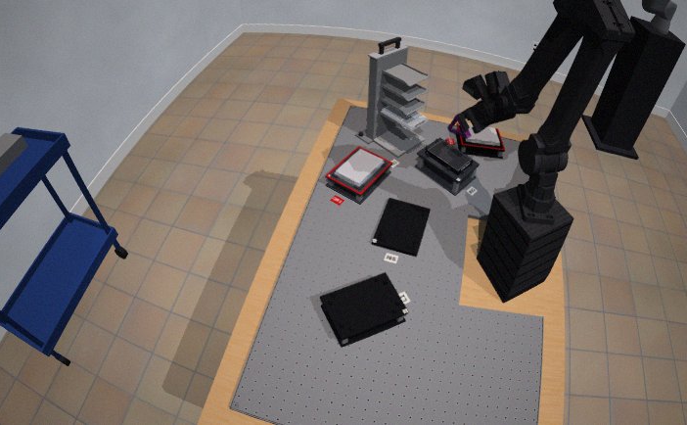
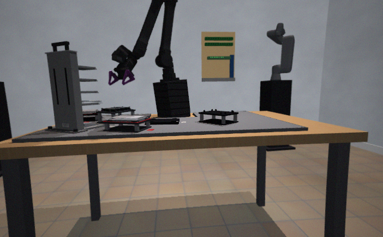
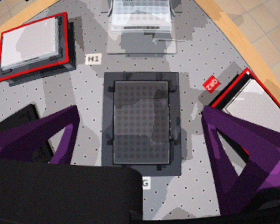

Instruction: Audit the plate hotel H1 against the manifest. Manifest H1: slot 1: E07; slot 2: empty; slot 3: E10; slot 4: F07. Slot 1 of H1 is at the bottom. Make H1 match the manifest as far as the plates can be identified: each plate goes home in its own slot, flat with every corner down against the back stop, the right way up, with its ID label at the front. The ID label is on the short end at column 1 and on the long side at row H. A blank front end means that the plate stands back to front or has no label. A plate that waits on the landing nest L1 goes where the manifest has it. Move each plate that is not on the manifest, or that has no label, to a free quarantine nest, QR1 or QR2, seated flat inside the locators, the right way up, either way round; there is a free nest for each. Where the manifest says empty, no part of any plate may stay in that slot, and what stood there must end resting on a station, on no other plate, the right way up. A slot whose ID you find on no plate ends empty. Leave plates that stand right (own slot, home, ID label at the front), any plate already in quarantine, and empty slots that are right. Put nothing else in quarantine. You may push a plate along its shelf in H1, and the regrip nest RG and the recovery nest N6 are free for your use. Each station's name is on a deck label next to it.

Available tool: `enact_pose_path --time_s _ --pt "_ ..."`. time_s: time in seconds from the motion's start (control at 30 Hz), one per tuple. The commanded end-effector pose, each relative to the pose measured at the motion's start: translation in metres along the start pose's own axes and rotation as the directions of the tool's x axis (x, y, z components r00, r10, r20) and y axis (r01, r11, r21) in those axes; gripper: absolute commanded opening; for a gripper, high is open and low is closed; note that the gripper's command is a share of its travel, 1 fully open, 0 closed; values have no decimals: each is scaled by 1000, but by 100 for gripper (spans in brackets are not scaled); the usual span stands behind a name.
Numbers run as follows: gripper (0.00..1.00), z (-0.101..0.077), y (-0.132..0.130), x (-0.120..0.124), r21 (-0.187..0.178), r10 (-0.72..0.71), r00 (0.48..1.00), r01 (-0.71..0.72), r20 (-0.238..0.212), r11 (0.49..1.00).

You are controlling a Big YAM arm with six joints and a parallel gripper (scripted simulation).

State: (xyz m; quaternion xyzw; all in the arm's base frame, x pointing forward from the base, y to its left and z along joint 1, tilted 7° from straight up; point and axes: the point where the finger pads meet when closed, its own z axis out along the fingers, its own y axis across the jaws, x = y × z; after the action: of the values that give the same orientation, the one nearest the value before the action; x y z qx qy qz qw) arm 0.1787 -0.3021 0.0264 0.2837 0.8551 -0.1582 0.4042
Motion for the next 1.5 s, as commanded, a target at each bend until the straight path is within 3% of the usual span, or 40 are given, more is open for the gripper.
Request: enact_pose_path --time_s 0.0,0.33,0.47,0.53,0.57,1.2,1.47 --pt "100 8 0 1 3 -21 1000 21 18 1000" --pt "100 32 -1 21 4 -15 1000 15 24 1000" --pt "100 28 -6 12 19 -23 999 23 48 1000" --pt "100 28 -6 12 19 -24 999 23 48 1000" --pt "100 30 -5 18 11 -16 1000 15 27 1000" --pt "100 30 -5 18 11 -16 1000 15 27 1000" --pt "100 53 -4 37 8 -12 999 11 31 1000"
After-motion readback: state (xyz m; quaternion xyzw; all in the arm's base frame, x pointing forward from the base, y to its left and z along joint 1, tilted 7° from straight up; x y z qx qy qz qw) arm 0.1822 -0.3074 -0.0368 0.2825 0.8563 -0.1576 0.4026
